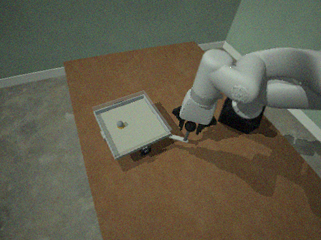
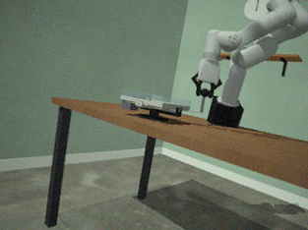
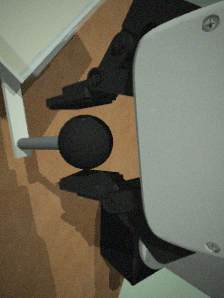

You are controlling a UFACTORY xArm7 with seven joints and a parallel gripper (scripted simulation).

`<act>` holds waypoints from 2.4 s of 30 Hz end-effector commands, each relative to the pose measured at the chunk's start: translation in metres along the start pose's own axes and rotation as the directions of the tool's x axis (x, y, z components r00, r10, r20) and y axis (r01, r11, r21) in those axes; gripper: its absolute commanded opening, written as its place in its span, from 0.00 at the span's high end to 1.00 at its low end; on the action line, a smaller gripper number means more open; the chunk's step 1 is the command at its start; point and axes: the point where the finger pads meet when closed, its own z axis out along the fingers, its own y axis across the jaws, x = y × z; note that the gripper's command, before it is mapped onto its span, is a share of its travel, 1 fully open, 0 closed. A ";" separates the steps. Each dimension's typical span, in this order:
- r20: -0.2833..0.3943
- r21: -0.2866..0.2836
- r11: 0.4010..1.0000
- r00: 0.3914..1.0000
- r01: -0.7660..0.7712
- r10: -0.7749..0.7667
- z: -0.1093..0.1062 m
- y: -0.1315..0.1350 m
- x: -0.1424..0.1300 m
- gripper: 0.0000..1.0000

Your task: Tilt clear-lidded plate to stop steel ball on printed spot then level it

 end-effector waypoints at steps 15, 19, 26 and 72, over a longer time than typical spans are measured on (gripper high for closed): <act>-0.001 -0.001 1.000 1.000 0.000 0.000 0.000 0.001 0.000 0.39; -0.001 -0.001 1.000 1.000 0.000 0.000 0.000 0.001 0.000 0.39; -0.001 -0.001 1.000 1.000 0.000 0.000 0.000 0.001 0.000 0.39; -0.001 -0.001 1.000 1.000 0.000 0.000 -0.040 0.001 0.000 0.39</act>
